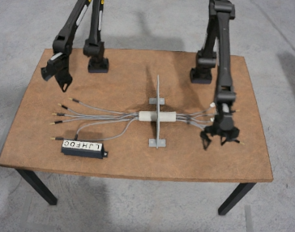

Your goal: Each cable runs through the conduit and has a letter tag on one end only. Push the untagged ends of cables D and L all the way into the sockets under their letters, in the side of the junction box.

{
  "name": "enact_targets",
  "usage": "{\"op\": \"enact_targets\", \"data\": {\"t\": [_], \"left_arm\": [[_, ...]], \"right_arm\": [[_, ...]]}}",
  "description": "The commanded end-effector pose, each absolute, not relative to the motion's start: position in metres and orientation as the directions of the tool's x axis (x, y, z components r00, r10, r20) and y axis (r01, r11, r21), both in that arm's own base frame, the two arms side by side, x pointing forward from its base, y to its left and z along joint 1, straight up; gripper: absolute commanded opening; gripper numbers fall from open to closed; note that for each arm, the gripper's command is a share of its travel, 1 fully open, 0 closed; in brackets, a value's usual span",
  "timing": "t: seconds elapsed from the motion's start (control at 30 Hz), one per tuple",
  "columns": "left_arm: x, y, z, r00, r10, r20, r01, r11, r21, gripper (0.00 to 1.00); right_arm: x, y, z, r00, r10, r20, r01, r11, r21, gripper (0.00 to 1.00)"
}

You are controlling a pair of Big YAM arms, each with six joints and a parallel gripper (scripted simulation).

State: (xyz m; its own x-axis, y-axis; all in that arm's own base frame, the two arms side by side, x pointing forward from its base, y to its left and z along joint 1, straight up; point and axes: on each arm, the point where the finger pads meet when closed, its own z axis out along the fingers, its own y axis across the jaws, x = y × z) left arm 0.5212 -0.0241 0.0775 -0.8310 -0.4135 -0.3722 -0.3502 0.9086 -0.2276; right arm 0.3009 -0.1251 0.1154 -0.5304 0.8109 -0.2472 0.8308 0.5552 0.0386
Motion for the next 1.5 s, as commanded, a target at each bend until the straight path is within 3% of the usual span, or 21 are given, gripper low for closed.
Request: {"op": "enact_targets", "data": {"t": [0.0,0.27,0.5,0.7,0.77,1.13,1.47], "left_arm": [[0.537,-0.076,0.106,-0.819,-0.273,-0.504,-0.167,0.955,-0.246,1.00],[0.540,-0.180,0.146,-0.729,-0.082,-0.680,0.124,0.961,-0.248,1.00],[0.489,-0.315,0.199,-0.516,0.074,-0.853,0.467,0.859,-0.208,1.00],[0.384,-0.405,0.197,-0.352,0.189,-0.917,0.702,0.701,-0.125,1.00],[0.384,-0.405,0.197,-0.352,0.189,-0.917,0.702,0.701,-0.125,1.00],[0.180,-0.475,0.175,-0.106,0.261,-0.959,0.935,0.354,-0.007,1.00],[0.125,-0.483,0.178,-0.047,0.236,-0.971,0.969,0.248,0.014,1.00]], "right_arm": [[0.291,-0.127,0.098,-0.319,0.927,-0.196,0.943,0.331,0.034,0.35],[0.289,-0.125,0.076,-0.071,0.984,-0.161,0.995,0.081,0.057,0.35],[0.268,-0.110,0.037,0.158,0.983,-0.091,0.987,-0.157,0.018,0.35],[0.261,-0.101,0.017,0.354,0.934,-0.047,0.935,-0.354,0.002,0.35],[0.261,-0.101,0.017,0.354,0.934,-0.047,0.935,-0.354,0.002,0.35],[0.269,-0.095,0.010,0.416,0.910,0.003,0.909,-0.416,0.006,0.35],[0.270,-0.095,0.013,0.415,0.910,0.003,0.910,-0.415,0.013,0.35]]}}
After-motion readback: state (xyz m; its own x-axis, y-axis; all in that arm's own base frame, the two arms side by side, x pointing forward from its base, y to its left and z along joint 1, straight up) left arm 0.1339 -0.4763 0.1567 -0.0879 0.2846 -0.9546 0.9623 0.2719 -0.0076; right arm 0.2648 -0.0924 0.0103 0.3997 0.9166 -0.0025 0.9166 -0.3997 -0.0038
